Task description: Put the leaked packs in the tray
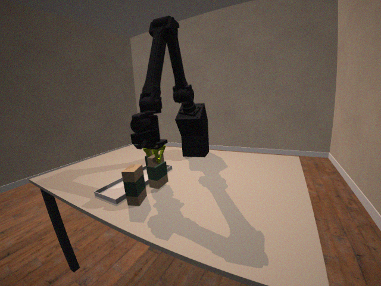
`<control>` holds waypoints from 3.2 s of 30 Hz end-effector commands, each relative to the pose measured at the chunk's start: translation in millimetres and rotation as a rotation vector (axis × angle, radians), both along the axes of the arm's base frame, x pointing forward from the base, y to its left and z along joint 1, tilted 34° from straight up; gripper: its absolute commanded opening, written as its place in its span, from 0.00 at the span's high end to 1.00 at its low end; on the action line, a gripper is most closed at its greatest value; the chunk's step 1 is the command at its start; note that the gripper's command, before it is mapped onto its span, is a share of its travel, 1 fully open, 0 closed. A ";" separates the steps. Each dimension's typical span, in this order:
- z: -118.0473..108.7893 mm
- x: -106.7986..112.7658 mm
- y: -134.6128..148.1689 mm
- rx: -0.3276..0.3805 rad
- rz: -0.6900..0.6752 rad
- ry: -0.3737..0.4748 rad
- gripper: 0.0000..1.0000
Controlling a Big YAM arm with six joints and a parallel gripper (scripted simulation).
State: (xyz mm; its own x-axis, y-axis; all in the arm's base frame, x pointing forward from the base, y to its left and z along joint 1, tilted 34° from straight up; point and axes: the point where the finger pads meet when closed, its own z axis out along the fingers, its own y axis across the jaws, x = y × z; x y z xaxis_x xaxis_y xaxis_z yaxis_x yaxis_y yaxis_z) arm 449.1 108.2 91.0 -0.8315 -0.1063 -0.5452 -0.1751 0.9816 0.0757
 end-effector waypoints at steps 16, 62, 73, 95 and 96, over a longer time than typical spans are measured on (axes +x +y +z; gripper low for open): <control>49.7 -17.8 -8.7 0.005 -0.002 -0.036 0.75; 46.3 11.6 -142.9 -0.006 0.014 -0.059 0.75; 46.9 12.1 -150.8 -0.009 0.007 -0.061 0.75; 46.9 12.1 -150.8 -0.006 0.003 -0.061 0.75; 46.9 12.1 -150.8 -0.006 0.003 -0.061 0.75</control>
State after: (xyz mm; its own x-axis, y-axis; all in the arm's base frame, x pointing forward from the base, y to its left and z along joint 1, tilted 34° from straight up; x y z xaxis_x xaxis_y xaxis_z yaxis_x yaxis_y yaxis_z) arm 449.1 -39.9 110.7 -0.8255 -0.1018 -0.5552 -0.1742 0.9815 0.0789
